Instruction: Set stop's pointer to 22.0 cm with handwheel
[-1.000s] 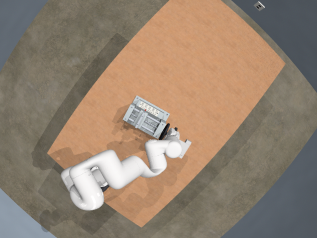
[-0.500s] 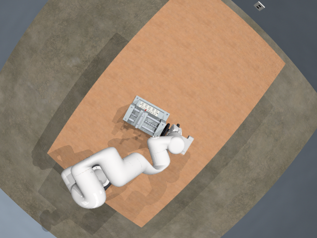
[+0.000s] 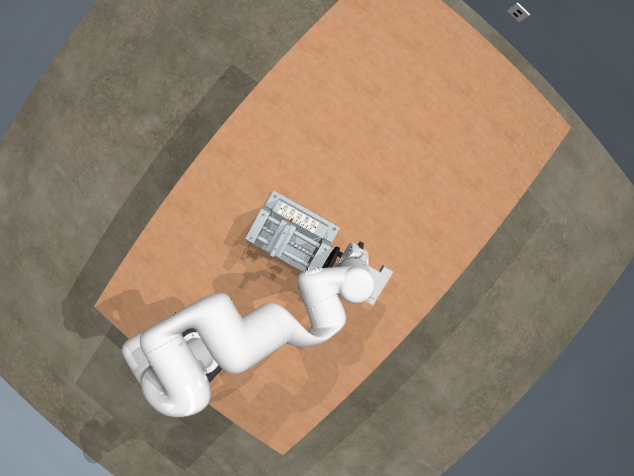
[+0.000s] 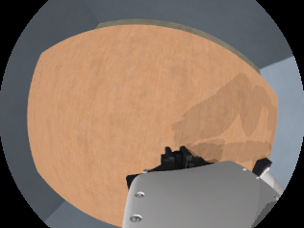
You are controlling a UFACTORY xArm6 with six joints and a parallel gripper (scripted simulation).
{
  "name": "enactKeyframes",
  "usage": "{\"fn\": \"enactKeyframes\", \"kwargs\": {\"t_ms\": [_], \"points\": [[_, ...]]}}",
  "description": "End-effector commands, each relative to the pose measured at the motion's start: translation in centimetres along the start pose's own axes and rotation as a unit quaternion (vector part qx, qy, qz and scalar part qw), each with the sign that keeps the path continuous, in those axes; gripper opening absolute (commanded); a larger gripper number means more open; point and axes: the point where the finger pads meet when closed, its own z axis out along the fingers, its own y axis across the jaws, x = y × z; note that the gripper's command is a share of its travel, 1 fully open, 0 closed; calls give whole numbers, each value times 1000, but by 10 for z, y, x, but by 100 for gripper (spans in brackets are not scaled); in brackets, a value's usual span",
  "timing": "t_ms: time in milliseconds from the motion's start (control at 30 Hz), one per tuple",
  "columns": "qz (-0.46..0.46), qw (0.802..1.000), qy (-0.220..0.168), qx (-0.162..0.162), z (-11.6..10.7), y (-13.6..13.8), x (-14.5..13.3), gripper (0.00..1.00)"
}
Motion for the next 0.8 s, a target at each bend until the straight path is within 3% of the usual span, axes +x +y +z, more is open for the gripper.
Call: {"fn": "enactKeyframes", "kwargs": {"t_ms": [0, 767], "points": [[1, 1000, 0, -1, -5, -1, 1, 6], [1, 1000, 0, -1, -29, -1, 1, 6]]}}
